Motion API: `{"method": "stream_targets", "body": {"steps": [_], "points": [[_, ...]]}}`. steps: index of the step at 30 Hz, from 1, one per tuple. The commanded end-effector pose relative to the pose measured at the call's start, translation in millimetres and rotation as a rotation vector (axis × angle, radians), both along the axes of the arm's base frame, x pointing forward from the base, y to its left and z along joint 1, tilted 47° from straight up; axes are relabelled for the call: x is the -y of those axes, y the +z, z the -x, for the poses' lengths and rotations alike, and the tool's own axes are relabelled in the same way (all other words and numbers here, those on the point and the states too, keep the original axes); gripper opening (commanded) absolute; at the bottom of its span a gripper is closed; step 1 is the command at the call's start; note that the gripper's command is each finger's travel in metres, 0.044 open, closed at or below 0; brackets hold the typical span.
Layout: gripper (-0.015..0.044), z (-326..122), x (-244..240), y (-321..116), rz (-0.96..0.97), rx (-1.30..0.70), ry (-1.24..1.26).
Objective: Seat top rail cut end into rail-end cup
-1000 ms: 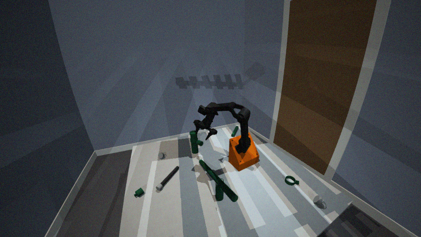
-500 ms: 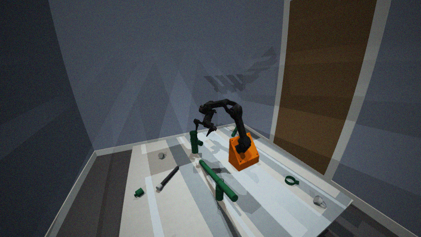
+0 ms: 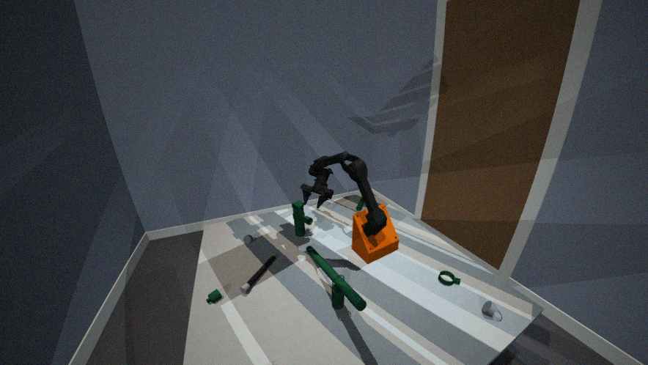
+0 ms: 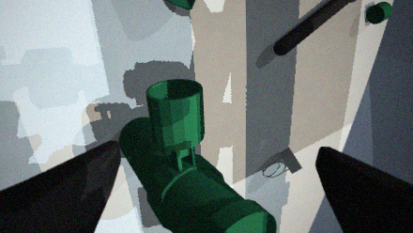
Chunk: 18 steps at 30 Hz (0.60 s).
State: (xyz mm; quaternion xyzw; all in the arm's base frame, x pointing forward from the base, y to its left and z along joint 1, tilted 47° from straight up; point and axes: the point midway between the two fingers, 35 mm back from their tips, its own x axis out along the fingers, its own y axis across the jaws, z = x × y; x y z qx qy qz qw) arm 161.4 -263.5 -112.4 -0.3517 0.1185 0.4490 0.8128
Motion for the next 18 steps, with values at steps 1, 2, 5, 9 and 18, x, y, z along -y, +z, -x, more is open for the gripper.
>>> {"method": "stream_targets", "body": {"steps": [1, 2, 5, 9, 18], "points": [[0.044, 0, 2, 0, 0.017, 0.015, 0.016], [0.044, -1, 0, -3, 0.017, 0.017, 0.017], [0.044, -2, -15, -19, 0.016, 0.025, 0.021], [0.044, -4, -38, -41, 0.013, 0.037, 0.027], [0.044, -8, -41, -44, 0.016, 0.038, 0.032]]}}
